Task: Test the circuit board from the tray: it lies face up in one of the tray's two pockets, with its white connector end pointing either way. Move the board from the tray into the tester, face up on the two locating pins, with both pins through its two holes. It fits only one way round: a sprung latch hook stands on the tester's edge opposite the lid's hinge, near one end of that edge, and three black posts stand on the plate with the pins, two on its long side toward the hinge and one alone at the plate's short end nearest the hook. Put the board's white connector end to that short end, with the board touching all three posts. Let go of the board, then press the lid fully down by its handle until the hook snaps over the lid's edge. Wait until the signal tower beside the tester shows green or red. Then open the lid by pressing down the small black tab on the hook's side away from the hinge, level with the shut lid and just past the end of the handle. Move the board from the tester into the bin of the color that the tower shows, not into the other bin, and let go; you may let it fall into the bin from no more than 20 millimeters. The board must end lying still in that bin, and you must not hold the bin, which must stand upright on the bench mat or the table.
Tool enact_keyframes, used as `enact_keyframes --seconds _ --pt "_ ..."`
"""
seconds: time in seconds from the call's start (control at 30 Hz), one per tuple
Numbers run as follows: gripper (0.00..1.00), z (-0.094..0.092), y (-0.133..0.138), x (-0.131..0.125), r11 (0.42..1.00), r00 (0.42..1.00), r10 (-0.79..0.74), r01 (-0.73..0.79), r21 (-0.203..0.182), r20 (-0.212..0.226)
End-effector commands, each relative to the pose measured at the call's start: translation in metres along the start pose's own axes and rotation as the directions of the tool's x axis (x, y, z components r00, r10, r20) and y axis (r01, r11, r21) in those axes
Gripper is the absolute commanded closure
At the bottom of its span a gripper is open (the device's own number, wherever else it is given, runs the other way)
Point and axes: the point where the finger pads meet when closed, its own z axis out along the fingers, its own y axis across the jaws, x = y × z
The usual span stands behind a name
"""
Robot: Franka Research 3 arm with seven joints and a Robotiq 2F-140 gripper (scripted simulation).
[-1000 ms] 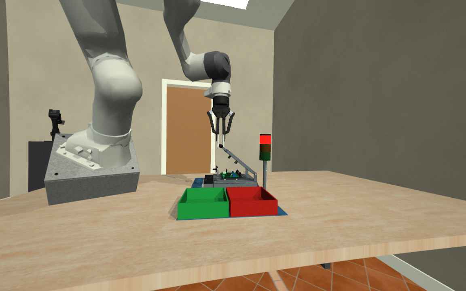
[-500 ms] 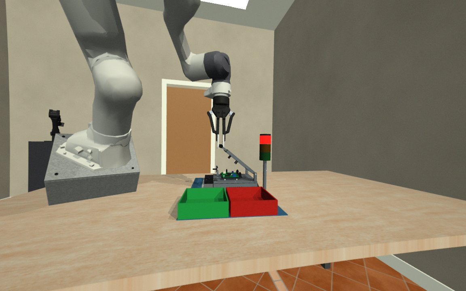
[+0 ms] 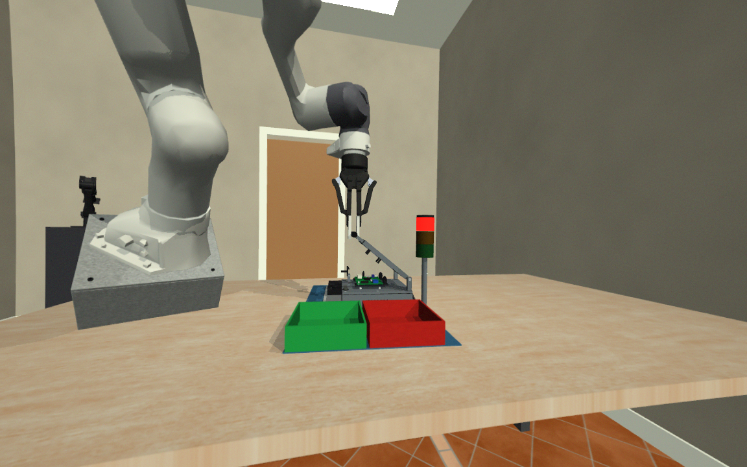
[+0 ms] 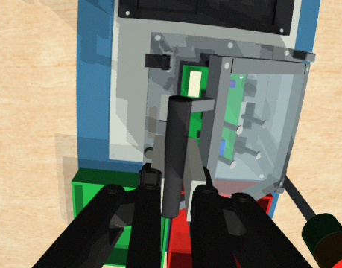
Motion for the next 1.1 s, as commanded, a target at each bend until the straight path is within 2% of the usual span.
enact_keyframes --seconds 0.0,0.4,1.07 --pt "1.00 0.001 0.000 -0.001 1.000 1.000 0.003 -0.003 0.000 0.001" --pt "1.00 -0.002 0.003 -0.001 1.000 1.000 0.003 -0.003 0.000 0.001" --pt "1.00 -0.039 0.042 -0.001 1.000 1.000 0.003 -0.003 0.000 0.001"
